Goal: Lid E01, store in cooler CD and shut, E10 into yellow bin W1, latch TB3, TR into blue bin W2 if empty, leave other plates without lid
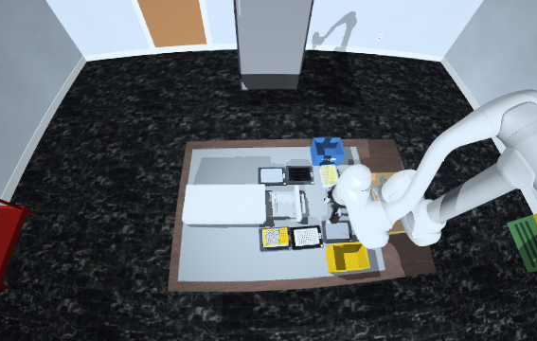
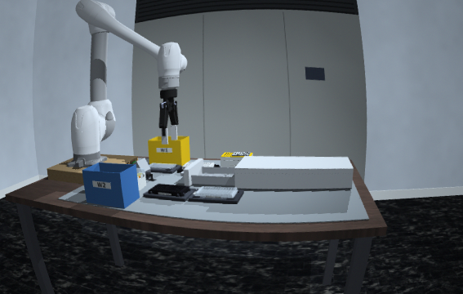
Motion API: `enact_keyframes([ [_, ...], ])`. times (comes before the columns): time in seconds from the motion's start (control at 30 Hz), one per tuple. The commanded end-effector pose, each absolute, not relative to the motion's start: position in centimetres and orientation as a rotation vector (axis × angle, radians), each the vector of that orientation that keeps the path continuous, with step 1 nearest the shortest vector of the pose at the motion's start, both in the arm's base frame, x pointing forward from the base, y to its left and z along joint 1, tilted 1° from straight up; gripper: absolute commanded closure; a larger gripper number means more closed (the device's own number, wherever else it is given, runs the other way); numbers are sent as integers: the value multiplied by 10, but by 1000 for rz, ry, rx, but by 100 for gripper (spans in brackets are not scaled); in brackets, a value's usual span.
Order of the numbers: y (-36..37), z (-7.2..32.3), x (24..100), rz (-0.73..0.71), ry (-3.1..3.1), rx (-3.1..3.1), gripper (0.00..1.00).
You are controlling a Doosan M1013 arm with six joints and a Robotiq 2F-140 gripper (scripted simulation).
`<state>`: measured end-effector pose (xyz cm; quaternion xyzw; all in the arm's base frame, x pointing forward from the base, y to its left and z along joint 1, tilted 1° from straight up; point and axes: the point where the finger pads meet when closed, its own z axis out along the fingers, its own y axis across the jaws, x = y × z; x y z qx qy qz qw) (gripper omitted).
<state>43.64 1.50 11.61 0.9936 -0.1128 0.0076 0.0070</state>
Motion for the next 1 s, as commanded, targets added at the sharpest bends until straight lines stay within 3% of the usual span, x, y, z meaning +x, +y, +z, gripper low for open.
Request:
enact_keyframes([
  [0.0,24,116,430,24,-353,3108,34],
  [0.97,101,118,371,24,-353,3108,34],
])
